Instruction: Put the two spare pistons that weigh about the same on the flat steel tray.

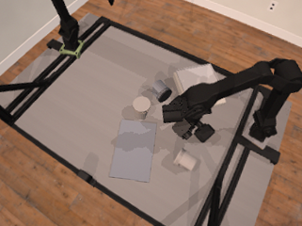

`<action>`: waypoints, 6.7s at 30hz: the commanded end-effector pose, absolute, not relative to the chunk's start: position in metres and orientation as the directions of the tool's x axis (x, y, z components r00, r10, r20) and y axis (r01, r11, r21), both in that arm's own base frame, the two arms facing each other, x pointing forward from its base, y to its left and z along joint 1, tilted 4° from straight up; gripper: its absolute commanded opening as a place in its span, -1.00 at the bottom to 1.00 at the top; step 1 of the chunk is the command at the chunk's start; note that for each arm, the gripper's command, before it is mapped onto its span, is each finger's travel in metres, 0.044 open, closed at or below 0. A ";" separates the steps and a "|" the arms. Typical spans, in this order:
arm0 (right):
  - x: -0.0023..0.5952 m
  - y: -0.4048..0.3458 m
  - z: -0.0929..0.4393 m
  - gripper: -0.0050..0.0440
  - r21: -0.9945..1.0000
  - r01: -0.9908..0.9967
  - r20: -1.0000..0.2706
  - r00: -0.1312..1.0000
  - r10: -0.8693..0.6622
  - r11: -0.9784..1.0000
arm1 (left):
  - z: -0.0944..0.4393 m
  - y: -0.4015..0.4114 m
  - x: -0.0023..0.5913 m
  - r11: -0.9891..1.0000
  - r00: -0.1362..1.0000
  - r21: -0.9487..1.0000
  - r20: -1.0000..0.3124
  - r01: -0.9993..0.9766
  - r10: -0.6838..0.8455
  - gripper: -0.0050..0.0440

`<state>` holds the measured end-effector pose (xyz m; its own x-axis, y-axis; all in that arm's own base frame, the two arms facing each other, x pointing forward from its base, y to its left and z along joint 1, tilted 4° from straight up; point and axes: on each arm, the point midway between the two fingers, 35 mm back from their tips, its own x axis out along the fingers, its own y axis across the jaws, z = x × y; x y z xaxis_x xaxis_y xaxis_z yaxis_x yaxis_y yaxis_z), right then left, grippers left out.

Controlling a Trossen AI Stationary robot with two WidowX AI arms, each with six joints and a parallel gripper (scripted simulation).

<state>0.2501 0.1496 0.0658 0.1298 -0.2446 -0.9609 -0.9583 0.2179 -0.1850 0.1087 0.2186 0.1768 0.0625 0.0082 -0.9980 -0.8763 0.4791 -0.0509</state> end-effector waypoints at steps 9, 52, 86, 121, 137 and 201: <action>0.249 0.155 0.086 0.75 -0.196 -0.956 -0.961 0.143 -0.238 0.219 | 0.177 0.218 0.109 0.480 0.064 -0.053 -0.998 -0.875 0.006 1.00; 0.240 0.162 0.187 0.75 -0.193 -0.955 -0.963 0.139 -0.233 0.226 | 0.177 0.218 0.109 0.480 0.064 -0.053 -0.998 -0.875 0.006 1.00; 0.240 0.162 0.187 0.75 -0.038 -0.531 -0.998 0.068 -0.003 0.846 | 0.177 0.218 0.109 0.480 0.064 -0.053 -0.998 -0.875 0.006 1.00; 0.269 0.087 0.185 0.75 -0.013 -0.244 -0.998 0.059 0.001 0.970 | 0.177 0.218 0.109 0.480 0.064 -0.053 -0.998 -0.875 0.006 1.00; 0.279 0.013 0.185 0.75 0.002 0.031 -0.998 0.059 0.000 1.000 | 0.177 0.218 0.109 0.480 0.064 -0.053 -0.998 -0.875 0.006 1.00; 0.212 0.146 0.168 0.75 -0.050 -0.795 -0.998 0.061 -0.002 0.605 | 0.177 0.218 0.109 0.480 0.064 -0.053 -0.998 -0.875 0.006 1.00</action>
<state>0.2152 0.1300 0.1712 0.0635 0.0049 -0.9980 -0.7379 0.6735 -0.0436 0.1087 0.2186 0.1768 0.0625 0.0082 -0.9980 -0.8762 0.4792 -0.0510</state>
